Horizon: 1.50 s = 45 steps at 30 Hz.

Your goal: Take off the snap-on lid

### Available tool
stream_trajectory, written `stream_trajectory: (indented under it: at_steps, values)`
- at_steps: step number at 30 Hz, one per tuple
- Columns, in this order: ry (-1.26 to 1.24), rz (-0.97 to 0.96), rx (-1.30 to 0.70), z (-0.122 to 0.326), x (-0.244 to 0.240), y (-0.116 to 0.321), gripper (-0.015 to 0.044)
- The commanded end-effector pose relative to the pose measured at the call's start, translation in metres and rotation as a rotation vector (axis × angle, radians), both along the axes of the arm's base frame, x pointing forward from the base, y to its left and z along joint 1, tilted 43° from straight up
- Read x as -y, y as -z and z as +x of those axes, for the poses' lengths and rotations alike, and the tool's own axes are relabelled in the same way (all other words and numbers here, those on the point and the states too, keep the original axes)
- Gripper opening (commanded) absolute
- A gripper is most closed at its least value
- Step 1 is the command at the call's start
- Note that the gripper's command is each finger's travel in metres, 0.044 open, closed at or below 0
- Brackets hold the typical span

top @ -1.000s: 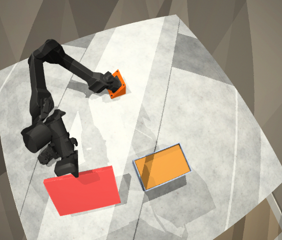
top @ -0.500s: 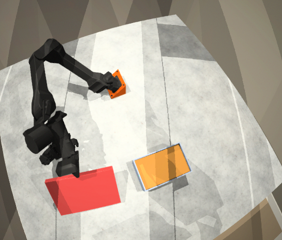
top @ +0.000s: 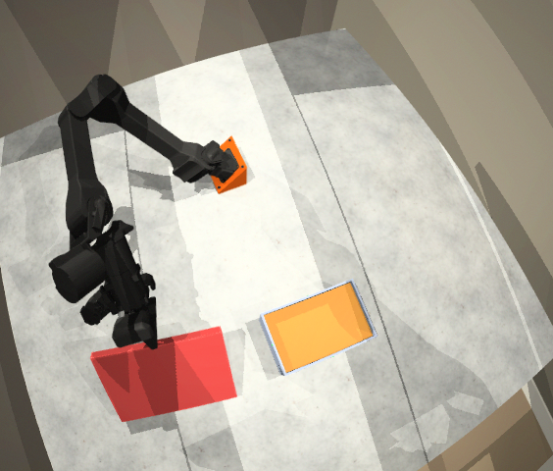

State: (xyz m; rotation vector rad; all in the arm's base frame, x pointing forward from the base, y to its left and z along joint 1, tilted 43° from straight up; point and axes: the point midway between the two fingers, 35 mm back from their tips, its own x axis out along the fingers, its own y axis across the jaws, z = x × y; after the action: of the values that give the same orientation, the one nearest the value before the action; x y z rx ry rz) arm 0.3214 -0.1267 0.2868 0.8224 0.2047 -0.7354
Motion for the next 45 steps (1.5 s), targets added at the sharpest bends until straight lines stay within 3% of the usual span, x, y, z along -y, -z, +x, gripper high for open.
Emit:
stream_trajectory:
  at_steps: [1, 45]
  values:
    - [-0.012, -0.002, 0.009, 0.001, 0.000, 0.000, 0.0000]
    - [-0.012, -0.004, 0.009, 0.000, 0.024, 0.025, 0.0000]
